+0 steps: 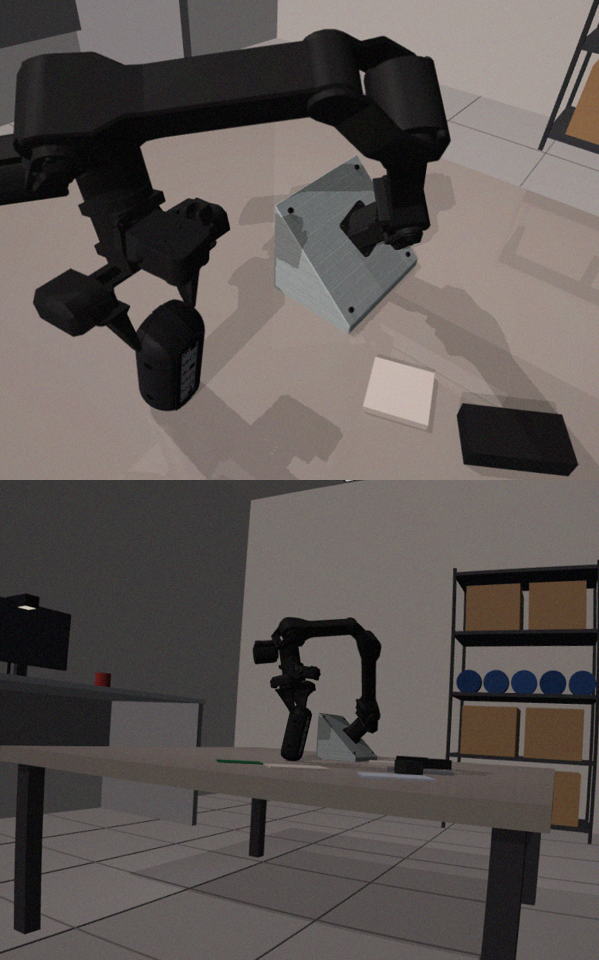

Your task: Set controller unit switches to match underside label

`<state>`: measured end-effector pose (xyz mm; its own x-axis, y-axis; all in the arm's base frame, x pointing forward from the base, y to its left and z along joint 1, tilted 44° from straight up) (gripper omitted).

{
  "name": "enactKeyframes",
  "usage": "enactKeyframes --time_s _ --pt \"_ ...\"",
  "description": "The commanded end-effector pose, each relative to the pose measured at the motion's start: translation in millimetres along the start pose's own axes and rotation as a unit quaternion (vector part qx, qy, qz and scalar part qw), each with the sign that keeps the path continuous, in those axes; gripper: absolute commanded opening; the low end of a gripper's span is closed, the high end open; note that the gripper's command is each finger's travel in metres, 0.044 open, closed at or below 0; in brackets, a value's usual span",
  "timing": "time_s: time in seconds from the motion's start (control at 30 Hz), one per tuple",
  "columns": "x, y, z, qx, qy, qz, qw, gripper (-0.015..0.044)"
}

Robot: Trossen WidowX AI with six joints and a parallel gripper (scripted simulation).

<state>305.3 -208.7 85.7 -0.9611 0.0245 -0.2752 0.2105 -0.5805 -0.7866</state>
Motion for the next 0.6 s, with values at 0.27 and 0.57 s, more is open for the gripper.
enactKeyframes --time_s 0.27,0.57 --pt "1.0 8.8 0.9 0.015 -0.011 0.003 1.000 0.0338" --pt "2.1 13.8 2.2 0.026 -0.013 0.003 1.000 0.0338"
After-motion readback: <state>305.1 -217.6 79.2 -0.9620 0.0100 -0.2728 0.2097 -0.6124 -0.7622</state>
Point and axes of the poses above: the point midway between the two fingers, 35 mm back from their tips, its own z axis back along the fingers, its own x axis across the jaws, y = z × x, the point moved 7 cm from there along z, back along the fingers, and after that the axes turned 13 degrees about z, right-handed, at the moved point
